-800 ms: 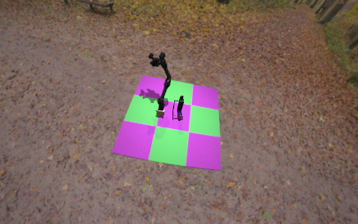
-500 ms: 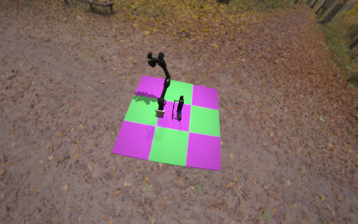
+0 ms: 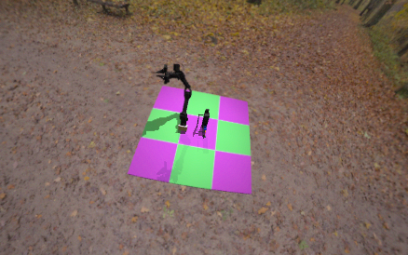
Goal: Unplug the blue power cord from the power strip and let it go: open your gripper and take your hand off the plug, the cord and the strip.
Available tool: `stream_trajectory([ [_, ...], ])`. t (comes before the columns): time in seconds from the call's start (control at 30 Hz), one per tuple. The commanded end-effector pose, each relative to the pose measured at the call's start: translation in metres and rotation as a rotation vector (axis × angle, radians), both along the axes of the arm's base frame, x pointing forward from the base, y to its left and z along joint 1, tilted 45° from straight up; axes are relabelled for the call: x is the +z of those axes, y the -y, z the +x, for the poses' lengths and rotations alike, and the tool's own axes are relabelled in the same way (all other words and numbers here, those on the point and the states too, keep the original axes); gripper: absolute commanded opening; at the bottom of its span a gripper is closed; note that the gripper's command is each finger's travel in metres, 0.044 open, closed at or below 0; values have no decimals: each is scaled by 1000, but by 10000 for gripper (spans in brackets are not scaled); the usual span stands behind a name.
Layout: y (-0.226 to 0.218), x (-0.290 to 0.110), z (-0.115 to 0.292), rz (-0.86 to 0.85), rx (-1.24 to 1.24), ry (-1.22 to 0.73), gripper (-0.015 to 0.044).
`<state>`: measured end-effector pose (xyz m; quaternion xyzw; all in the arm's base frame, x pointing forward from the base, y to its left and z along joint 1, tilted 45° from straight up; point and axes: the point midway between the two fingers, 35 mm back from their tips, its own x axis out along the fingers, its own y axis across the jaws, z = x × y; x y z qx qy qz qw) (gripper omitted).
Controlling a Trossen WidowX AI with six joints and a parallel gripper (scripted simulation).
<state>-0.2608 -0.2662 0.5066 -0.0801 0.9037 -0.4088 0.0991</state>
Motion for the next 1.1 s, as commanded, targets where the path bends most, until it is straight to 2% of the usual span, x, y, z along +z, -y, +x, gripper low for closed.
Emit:
stream_trajectory([
  [0.0, 36, -21, 17, -36, 122, 61, 160],
  [0.23, 103, -79, 65, -99, 320, 266, 160],
  [0.4, 145, -131, 121, -109, 451, 456, 160],
  [0.6, 173, -196, 198, -102, 542, 730, 160],
  [0.83, 173, -273, 293, -51, 515, 1088, 160],
  [1.07, 136, -345, 384, 68, 332, 1401, 160],
])
